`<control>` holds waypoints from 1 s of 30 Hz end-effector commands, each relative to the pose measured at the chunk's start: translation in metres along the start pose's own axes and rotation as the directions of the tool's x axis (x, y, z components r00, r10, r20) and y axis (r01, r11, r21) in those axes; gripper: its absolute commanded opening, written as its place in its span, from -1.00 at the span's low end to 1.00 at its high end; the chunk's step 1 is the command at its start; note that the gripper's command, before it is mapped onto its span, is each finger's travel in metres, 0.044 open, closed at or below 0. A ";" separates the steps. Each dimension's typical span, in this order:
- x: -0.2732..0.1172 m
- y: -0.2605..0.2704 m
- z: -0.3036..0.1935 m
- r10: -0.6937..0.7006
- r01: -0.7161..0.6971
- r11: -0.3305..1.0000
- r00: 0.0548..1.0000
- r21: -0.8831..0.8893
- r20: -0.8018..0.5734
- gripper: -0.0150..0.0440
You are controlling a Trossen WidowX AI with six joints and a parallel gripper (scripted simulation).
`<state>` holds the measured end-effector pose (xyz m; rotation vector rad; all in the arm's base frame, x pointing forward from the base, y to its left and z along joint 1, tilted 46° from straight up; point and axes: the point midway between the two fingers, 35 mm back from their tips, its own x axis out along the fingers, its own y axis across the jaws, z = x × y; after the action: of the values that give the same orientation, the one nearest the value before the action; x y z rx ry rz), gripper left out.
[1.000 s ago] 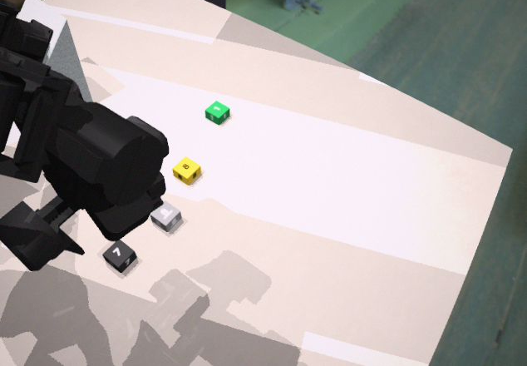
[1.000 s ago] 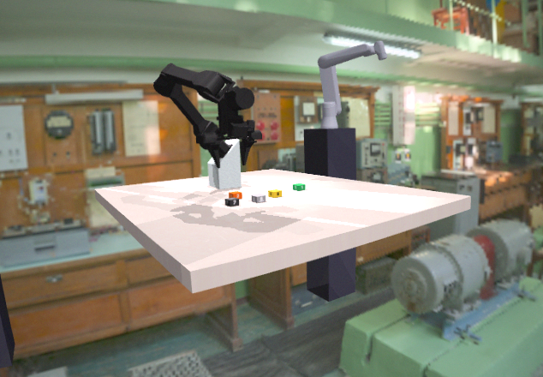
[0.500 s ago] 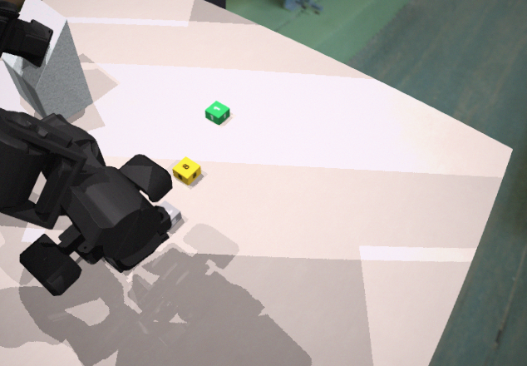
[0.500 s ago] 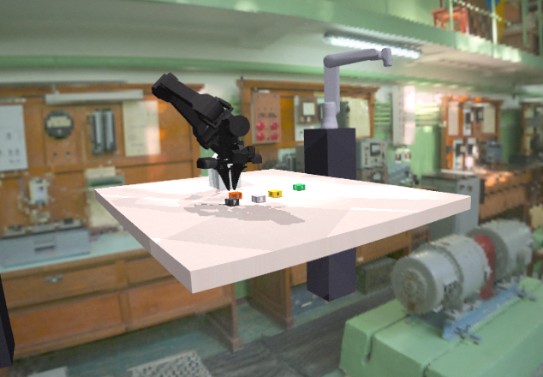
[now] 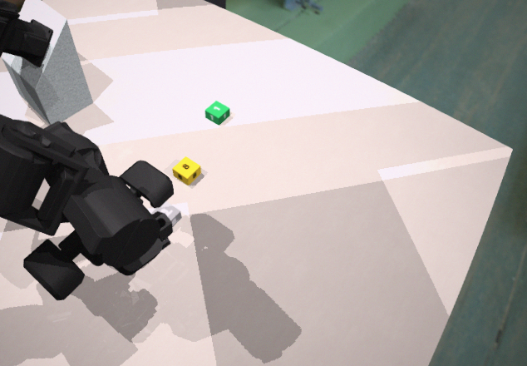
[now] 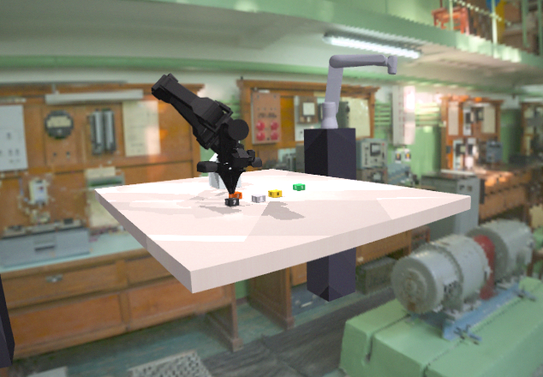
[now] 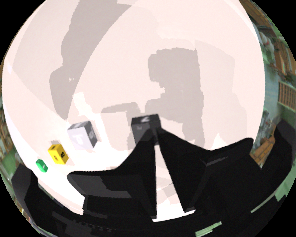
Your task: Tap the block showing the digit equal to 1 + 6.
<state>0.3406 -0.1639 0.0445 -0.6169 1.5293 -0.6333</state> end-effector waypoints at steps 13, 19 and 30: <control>0.021 0.001 -0.003 -0.004 0.004 1.000 1.000 -0.011 -0.007 -0.42; -0.006 0.001 -0.003 -0.003 0.003 1.000 1.000 -0.010 -0.007 -0.42; -0.031 0.087 0.013 0.091 -0.090 0.995 0.996 -0.050 0.017 0.20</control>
<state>0.3466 -0.1288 0.0308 -0.5954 1.5361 -0.5973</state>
